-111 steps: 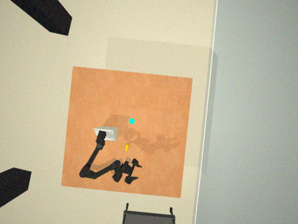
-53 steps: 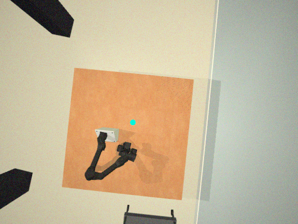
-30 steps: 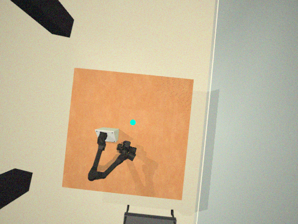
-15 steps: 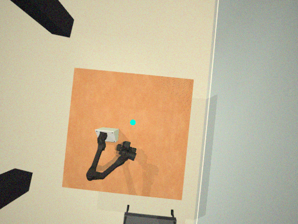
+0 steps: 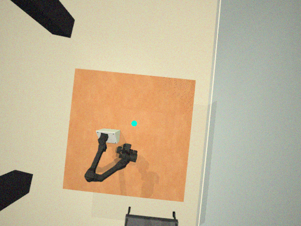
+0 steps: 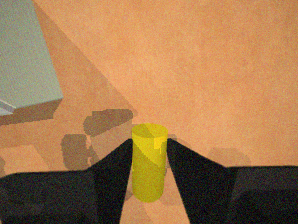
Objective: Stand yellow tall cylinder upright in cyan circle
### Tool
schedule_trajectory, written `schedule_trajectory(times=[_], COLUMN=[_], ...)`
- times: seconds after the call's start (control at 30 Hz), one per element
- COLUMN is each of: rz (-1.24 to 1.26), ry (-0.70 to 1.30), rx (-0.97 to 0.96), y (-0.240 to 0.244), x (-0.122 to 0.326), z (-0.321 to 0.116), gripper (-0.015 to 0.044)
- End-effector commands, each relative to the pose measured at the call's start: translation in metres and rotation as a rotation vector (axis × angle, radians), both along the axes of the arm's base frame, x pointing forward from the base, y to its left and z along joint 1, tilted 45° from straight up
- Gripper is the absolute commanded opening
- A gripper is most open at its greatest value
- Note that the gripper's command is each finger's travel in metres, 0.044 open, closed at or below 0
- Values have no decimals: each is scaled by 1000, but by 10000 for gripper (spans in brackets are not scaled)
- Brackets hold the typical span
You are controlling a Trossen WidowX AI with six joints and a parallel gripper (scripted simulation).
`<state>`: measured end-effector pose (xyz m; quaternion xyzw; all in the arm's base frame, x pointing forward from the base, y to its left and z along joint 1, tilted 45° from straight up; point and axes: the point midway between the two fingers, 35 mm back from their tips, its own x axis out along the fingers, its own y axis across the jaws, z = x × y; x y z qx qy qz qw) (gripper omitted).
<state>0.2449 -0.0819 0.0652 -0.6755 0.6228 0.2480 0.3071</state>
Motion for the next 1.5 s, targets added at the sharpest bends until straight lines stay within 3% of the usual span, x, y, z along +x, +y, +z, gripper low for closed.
schedule_trajectory(times=[0.0, 0.47, 1.47], rz=[2, 28, -33], ry=[-12, -15, -87], rx=[-4, -8, 55], y=[7, 26, 97], x=[-1, -6, 20], z=[10, 32, -15], gripper=[105, 105, 105])
